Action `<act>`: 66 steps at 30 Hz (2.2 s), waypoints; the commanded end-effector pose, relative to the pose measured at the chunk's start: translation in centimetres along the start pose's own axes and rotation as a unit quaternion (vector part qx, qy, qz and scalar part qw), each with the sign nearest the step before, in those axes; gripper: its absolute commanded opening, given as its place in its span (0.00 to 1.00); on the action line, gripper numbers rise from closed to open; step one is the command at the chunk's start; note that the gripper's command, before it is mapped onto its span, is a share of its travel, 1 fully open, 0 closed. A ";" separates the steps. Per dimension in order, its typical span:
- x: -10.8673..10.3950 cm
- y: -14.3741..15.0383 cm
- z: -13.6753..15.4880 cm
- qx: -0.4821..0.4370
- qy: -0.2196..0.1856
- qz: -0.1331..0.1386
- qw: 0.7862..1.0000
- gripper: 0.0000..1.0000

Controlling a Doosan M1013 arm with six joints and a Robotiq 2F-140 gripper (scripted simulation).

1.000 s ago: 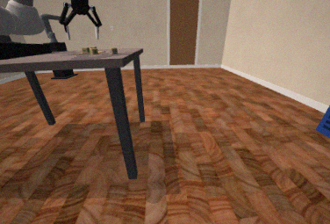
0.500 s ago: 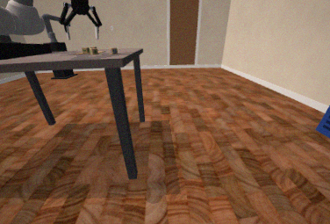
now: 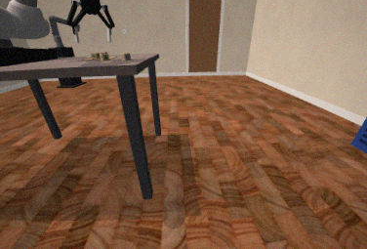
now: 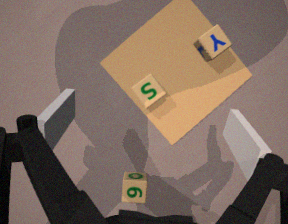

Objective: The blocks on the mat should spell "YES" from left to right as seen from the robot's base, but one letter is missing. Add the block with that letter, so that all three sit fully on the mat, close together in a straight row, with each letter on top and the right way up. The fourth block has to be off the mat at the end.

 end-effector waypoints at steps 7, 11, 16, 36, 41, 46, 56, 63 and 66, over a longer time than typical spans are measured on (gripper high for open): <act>-6.6 1.4 9.0 -0.001 -0.001 -0.001 1.000 1.00; -6.6 1.4 9.0 -0.001 -0.001 -0.001 1.000 1.00; -6.6 1.4 9.0 -0.001 -0.001 -0.001 1.000 1.00; -6.6 1.4 9.0 -0.001 -0.001 -0.001 1.000 1.00; -6.6 1.4 9.0 -0.001 -0.001 -0.001 1.000 1.00; -6.6 1.4 9.0 -0.001 -0.001 -0.001 1.000 1.00; -6.6 1.4 9.0 -0.001 -0.001 -0.001 1.000 1.00; -6.5 6.2 14.4 -0.001 -0.001 -0.001 1.000 1.00; -6.4 7.2 15.6 -0.001 -0.001 -0.001 1.000 1.00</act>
Point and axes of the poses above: the point where the finger pads meet when closed, its own x axis out along the fingers, its own y axis across the jaws, z = x × y, the point moved 4 cm from there along -x, back along the fingers, and after that the axes turned 12 degrees about x, right-handed, at the moved point
